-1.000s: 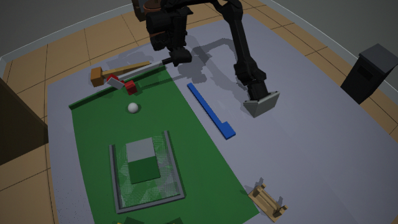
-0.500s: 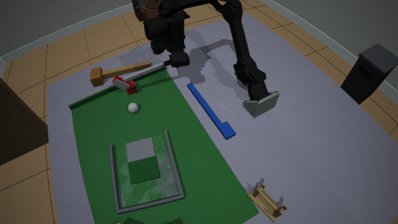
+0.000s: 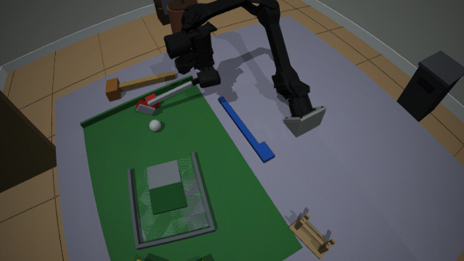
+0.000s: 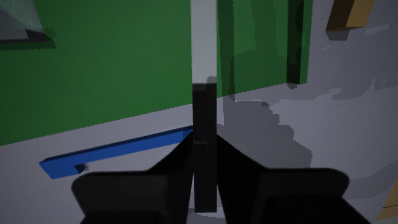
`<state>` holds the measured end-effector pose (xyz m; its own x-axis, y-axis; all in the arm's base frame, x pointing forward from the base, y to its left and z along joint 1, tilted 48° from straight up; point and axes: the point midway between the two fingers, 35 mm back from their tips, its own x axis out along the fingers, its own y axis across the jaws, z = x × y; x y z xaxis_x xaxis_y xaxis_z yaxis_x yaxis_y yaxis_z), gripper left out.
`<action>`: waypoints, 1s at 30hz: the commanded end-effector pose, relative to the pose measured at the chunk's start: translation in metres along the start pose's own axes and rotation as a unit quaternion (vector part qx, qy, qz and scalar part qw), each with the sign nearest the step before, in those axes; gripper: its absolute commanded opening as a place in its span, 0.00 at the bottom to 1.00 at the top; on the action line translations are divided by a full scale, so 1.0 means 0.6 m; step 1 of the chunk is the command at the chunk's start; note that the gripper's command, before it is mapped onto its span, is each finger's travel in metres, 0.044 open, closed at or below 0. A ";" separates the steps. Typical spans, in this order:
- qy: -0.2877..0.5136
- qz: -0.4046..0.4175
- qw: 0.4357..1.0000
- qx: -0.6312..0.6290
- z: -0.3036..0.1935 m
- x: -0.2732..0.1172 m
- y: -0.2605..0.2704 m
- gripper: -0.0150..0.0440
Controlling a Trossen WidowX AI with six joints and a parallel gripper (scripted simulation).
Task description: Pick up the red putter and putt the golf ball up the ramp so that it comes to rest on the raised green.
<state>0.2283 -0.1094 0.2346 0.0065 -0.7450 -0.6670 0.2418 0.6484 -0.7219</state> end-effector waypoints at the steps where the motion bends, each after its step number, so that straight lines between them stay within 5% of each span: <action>1: -0.002 0.001 1.000 -0.002 0.000 0.009 0.000 0.25; 30: 0.002 -0.002 1.000 -0.002 -0.001 0.033 -0.016 0.25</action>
<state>0.2249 -0.1307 0.2291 0.0021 -0.7466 -0.6653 0.2399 0.6462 -0.7245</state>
